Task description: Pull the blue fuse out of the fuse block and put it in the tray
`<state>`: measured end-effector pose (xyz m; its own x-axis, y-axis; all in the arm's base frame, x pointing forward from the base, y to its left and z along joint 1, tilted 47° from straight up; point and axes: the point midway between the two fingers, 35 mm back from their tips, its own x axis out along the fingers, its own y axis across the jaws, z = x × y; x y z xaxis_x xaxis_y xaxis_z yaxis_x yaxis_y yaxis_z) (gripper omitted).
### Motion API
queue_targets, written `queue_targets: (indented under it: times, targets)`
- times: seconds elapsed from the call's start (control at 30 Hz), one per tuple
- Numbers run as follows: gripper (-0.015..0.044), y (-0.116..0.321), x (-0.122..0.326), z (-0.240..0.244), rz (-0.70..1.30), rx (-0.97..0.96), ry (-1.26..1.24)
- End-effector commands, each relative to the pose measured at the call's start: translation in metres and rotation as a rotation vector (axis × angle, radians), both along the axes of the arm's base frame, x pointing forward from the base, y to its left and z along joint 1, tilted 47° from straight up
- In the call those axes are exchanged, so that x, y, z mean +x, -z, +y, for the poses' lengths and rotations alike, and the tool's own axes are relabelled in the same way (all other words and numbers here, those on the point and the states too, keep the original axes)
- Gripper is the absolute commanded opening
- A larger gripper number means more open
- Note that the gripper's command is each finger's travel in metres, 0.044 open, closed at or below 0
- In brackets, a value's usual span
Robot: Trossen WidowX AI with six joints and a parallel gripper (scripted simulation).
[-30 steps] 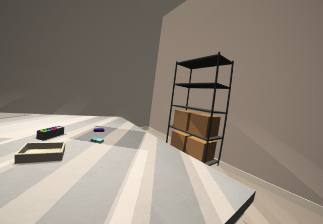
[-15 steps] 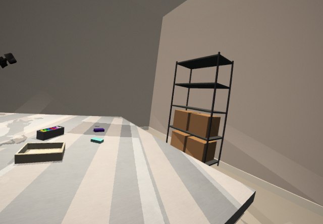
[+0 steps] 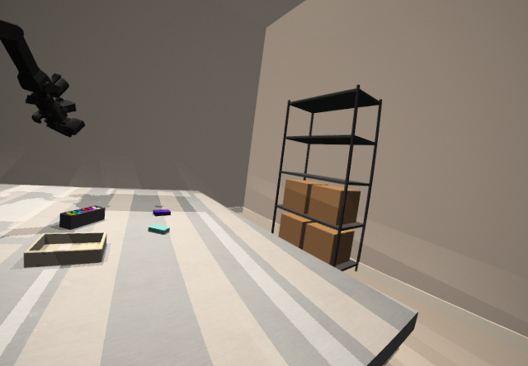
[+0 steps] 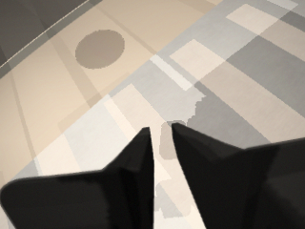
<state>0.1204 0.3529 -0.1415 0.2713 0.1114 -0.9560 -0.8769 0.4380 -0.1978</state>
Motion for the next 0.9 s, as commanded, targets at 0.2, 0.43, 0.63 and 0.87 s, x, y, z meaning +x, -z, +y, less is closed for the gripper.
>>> queue_targets:
  times: [0.2, 0.43, 0.63, 0.87]
  targets:
    - [0.0063, -0.024, 0.11, -0.129, -0.121, -0.166, 0.791]
    - [0.0063, -0.055, 0.147, -0.241, -0.264, -0.294, 1.342]
    - [0.0063, -0.083, 0.15, -0.322, -0.418, -0.405, 1.701]
    - [0.0063, -0.084, 0.15, -0.325, -0.423, -0.409, 1.71]
